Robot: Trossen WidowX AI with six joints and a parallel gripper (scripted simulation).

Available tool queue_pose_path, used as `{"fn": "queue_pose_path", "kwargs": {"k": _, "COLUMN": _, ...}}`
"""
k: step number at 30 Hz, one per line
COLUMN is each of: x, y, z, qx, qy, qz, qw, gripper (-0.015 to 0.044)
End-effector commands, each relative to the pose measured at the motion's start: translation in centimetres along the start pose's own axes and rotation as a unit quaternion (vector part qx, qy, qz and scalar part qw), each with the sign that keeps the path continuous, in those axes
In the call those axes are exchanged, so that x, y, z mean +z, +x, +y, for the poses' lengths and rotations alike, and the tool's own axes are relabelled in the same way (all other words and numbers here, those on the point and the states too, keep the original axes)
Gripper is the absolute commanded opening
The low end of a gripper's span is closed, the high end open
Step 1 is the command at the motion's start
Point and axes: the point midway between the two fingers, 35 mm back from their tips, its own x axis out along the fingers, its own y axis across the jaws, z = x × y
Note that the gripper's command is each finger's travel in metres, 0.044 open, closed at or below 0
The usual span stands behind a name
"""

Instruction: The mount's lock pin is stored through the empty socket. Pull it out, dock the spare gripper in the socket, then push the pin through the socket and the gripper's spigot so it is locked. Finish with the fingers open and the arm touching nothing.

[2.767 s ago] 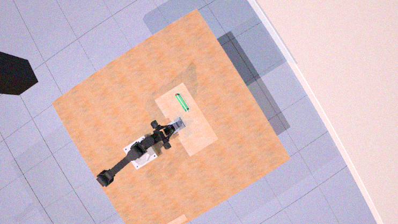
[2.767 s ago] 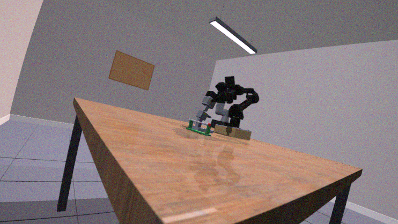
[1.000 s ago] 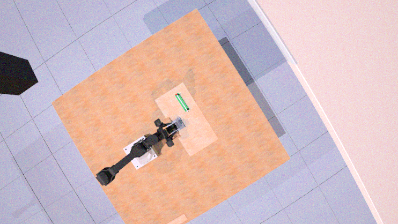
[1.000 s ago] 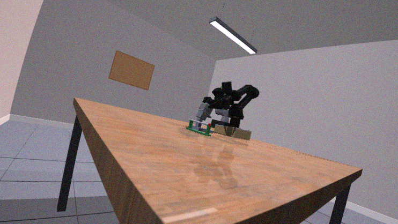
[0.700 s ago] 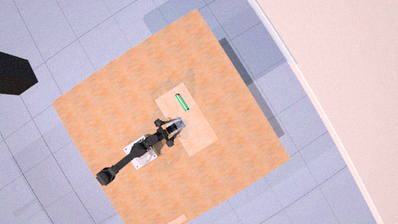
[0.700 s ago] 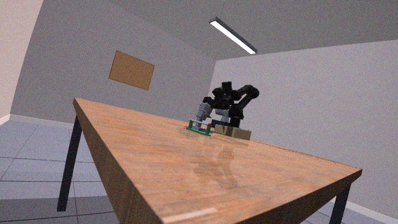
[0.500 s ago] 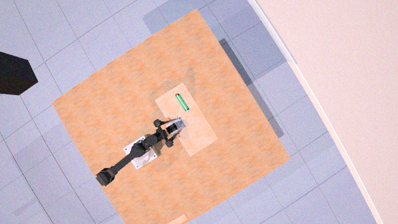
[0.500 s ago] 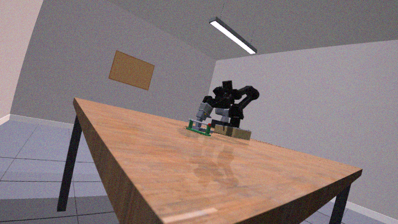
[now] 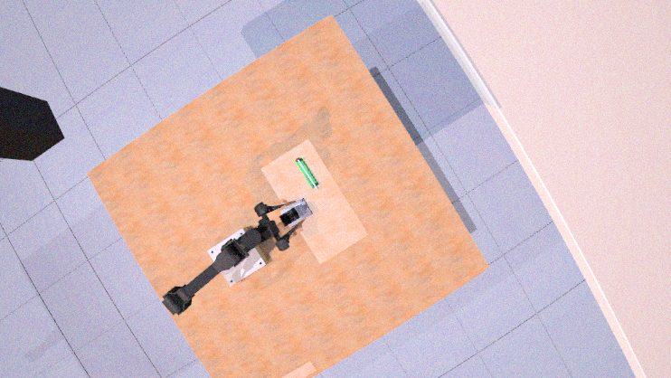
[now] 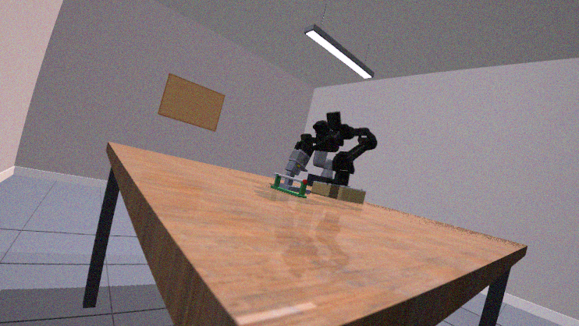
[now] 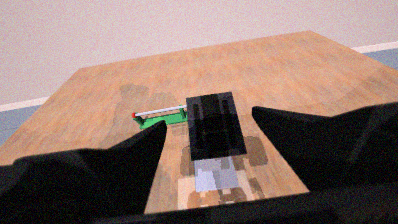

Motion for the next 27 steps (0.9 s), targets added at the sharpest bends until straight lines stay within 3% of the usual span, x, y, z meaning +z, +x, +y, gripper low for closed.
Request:
{"fn": "queue_pose_path", "kwargs": {"k": 1, "x": 0.6, "y": -0.6, "z": 0.0, "qx": -0.001, "qy": 0.001, "qz": 0.000, "qw": 1.000, "gripper": 0.0440}}
{"fn": "queue_pose_path", "kwargs": {"k": 27, "x": 3.8, "y": -3.7, "z": 0.2, "qx": 0.008, "qy": -0.012, "qz": 0.006, "qw": 1.000, "gripper": 0.0440}}
